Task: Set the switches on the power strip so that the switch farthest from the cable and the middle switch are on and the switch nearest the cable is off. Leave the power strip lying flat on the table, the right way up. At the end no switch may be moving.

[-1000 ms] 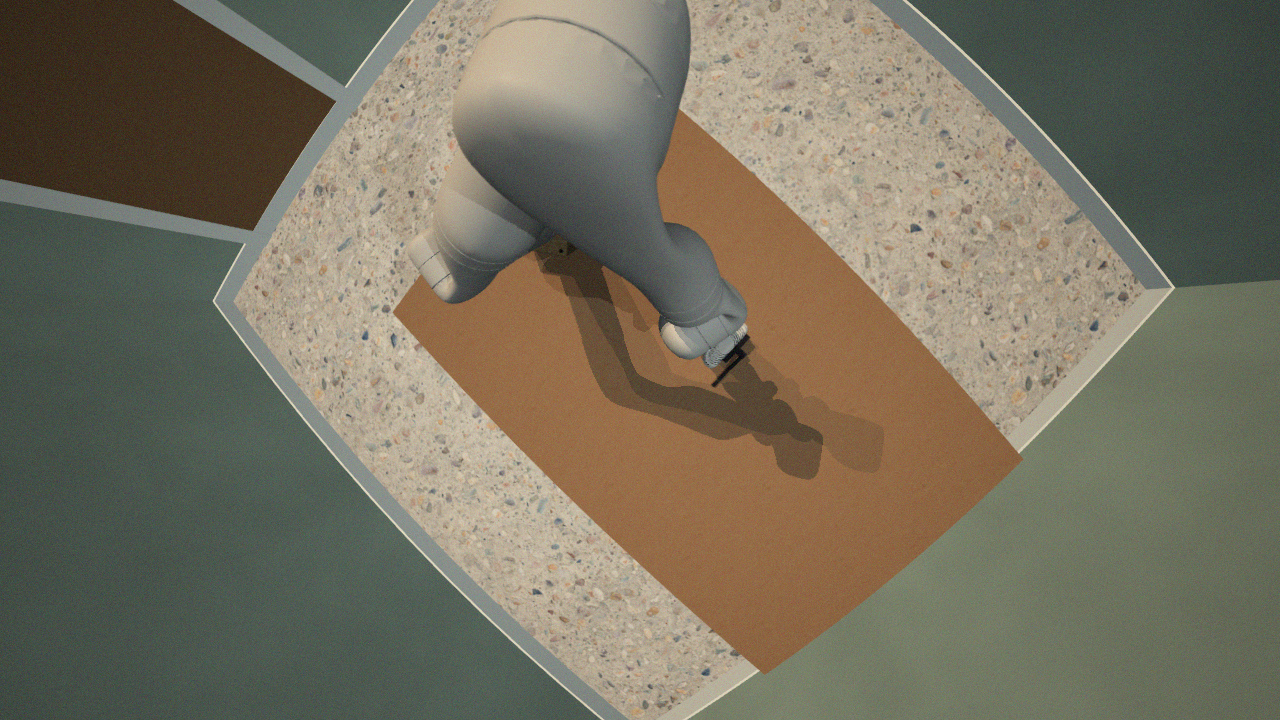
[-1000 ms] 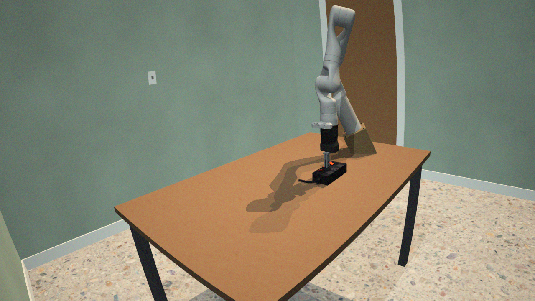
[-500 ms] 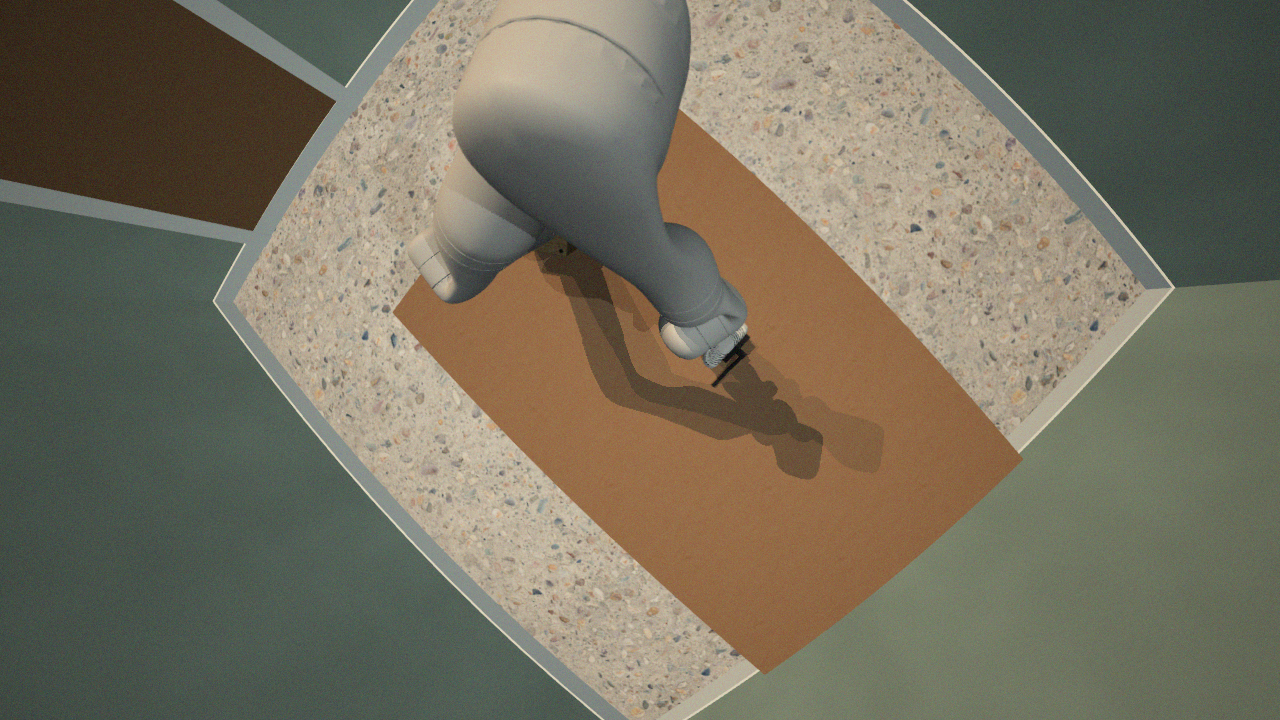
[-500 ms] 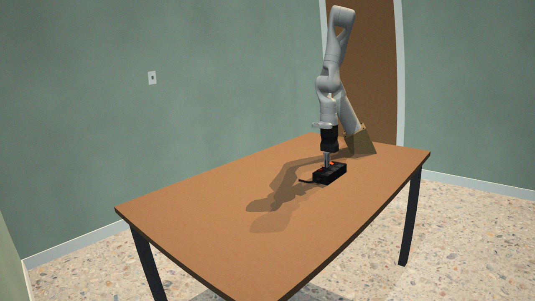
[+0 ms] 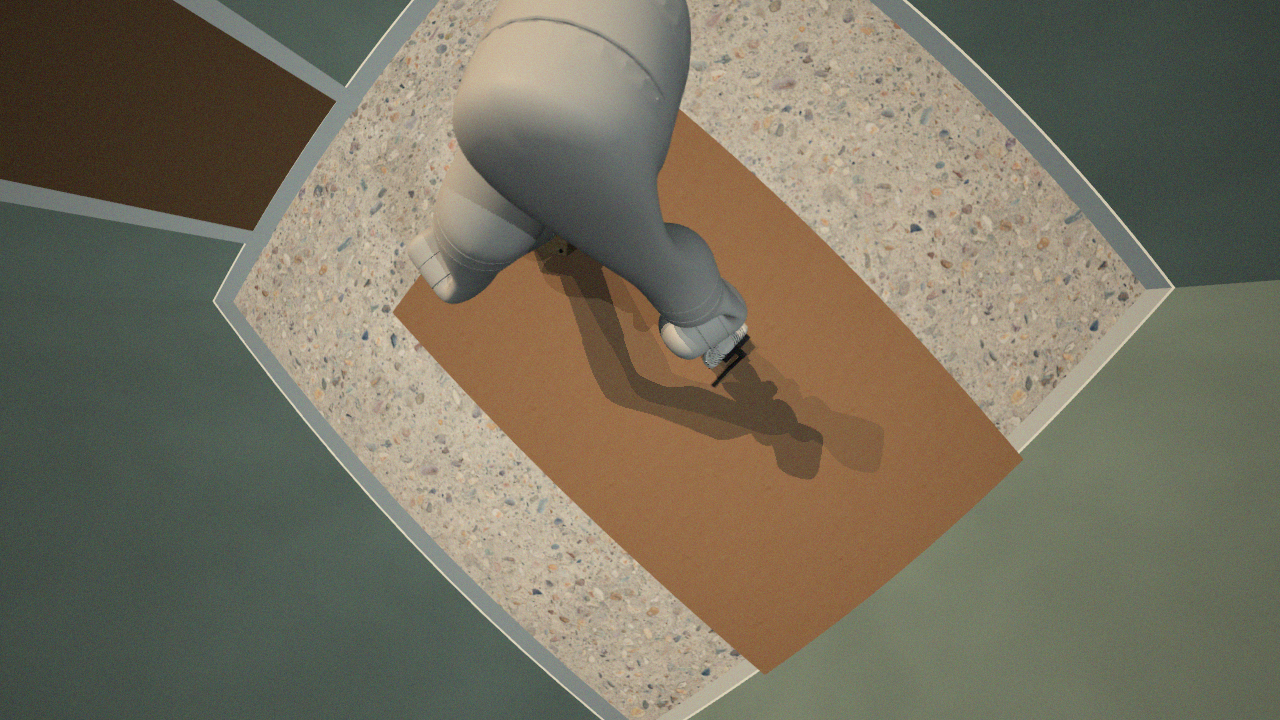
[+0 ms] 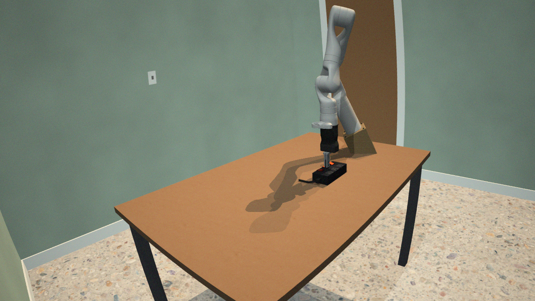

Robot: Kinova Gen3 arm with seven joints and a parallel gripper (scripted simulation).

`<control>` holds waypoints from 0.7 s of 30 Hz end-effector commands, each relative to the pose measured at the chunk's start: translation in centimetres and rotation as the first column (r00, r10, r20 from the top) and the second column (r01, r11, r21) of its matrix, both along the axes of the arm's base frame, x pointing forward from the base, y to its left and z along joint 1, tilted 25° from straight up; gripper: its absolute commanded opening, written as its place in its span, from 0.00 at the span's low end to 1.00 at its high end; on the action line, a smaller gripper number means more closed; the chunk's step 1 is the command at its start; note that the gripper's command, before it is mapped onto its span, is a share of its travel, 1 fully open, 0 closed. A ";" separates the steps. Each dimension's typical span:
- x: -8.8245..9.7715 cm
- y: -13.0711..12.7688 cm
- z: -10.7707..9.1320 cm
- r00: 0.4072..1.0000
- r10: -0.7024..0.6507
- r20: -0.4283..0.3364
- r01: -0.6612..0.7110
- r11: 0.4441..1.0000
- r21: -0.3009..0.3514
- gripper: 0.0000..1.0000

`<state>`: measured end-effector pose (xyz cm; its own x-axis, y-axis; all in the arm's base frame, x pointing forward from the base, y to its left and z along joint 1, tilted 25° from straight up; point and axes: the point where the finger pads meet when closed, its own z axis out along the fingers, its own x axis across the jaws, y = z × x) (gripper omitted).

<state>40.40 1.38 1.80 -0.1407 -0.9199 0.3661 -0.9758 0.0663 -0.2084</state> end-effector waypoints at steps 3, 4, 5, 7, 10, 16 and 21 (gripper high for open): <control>0.2 -0.1 -0.1 1.000 0.005 0.002 -0.005 1.000 -0.004 0.00; 0.2 -0.1 -0.1 1.000 0.005 0.002 -0.005 1.000 -0.004 0.00; 0.2 -0.1 -0.1 1.000 0.005 0.002 -0.005 1.000 -0.004 0.00; 0.2 -0.1 -0.1 1.000 0.005 0.002 -0.005 1.000 -0.004 0.00; 0.2 -0.1 -0.1 1.000 0.005 0.002 -0.005 1.000 -0.004 0.00; 0.2 -0.1 -0.1 1.000 0.005 0.002 -0.005 1.000 -0.004 0.00; 0.2 0.1 0.5 1.000 0.006 0.003 -0.006 1.000 -0.003 0.00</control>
<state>40.47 1.30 1.94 -0.1413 -0.9191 0.3678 -0.9754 0.0656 -0.2106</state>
